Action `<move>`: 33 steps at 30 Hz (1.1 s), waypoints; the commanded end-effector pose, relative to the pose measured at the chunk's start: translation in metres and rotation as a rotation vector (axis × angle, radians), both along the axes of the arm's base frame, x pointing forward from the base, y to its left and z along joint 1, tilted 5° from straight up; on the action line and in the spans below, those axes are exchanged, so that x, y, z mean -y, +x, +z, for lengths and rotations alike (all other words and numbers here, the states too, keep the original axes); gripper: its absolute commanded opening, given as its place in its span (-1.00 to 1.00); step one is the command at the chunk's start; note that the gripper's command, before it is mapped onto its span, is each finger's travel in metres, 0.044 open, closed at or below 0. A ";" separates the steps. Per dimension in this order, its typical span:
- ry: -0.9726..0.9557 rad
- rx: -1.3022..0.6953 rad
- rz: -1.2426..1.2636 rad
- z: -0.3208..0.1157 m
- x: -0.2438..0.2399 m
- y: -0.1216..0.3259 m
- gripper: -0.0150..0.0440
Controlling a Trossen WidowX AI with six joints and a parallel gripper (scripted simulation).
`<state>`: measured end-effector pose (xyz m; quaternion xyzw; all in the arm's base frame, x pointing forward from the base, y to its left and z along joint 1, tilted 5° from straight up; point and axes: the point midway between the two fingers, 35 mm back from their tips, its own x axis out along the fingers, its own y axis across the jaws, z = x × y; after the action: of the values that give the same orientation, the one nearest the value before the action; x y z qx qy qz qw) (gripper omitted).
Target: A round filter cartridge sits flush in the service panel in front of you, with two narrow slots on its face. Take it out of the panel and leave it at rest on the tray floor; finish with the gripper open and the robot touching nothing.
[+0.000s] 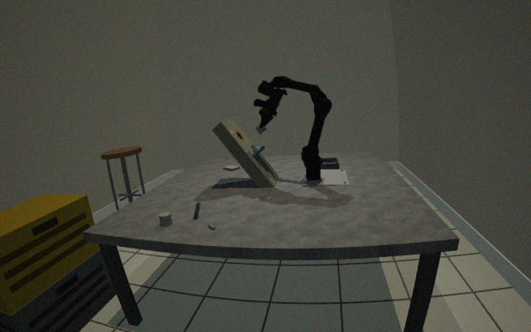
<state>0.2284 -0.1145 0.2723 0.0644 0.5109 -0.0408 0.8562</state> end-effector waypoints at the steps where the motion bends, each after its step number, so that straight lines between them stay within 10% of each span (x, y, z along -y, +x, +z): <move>1: -0.005 0.015 0.004 -0.001 0.017 -0.002 -0.49; 33: -0.029 -0.062 -0.911 -0.011 0.141 -0.109 -0.49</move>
<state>0.1375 -0.2422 0.2619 0.2443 0.4711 -0.3727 0.7612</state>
